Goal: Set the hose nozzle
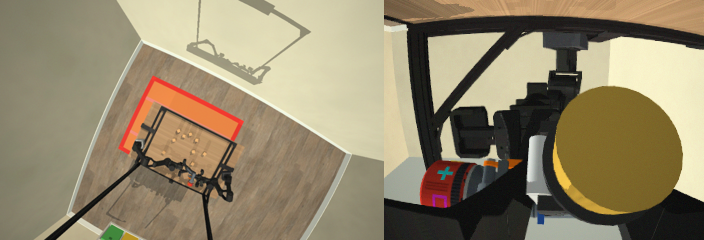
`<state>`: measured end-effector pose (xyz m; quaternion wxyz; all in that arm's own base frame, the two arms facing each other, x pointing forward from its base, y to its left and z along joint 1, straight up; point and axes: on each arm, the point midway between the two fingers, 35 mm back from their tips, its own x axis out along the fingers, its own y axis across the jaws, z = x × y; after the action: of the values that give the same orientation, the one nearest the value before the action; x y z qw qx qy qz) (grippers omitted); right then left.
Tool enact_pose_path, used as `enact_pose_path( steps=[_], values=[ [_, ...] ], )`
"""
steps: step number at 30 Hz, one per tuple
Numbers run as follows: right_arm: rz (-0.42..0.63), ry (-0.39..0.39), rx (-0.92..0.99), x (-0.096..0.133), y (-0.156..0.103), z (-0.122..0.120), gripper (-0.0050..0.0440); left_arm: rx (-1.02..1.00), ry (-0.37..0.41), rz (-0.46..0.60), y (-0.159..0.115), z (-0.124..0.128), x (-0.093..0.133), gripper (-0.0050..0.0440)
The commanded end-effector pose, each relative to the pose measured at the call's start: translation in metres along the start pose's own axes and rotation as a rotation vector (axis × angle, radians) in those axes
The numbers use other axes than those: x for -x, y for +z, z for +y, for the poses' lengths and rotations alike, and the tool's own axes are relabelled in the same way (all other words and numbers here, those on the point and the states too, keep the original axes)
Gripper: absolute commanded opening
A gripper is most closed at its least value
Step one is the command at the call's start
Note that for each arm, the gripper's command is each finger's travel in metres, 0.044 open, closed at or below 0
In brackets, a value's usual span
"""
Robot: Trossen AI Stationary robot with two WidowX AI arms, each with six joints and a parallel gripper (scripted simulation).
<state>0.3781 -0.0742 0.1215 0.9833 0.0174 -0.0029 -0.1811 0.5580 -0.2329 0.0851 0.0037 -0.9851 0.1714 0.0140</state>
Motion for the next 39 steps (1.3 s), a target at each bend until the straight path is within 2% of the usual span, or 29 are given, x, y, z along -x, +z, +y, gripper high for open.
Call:
enact_pose_path(
  steps=[1, 30, 33, 35, 39],
  values=[
    [-0.001, -0.001, -0.002, -0.0001, 0.0002, -0.0001, 0.0, 0.002, 0.001, 0.02, -0.006, 0.0002, -0.0009, 0.0],
    [-0.001, -0.001, -0.002, -0.0001, 0.0002, -0.0001, 0.0, 0.002, 0.001, 0.02, -0.006, 0.0002, -0.0009, 0.0],
    [0.0, 0.0, 0.03, 0.0019, 0.0002, 0.0011, 0.0072, 0.002, 0.001, 0.02, -0.006, 0.0002, -0.0009, 0.0],
    [0.0, 0.0, 0.03, 0.0019, 0.0002, 0.0011, 0.0072, 0.002, 0.001, 0.02, -0.006, 0.0002, -0.0009, 0.0],
    [0.0, 0.0, 0.109, 0.007, 0.001, 0.0042, 0.0168, 0.002, 0.001, 0.02, -0.006, 0.0002, -0.0009, 0.0]
  ],
)
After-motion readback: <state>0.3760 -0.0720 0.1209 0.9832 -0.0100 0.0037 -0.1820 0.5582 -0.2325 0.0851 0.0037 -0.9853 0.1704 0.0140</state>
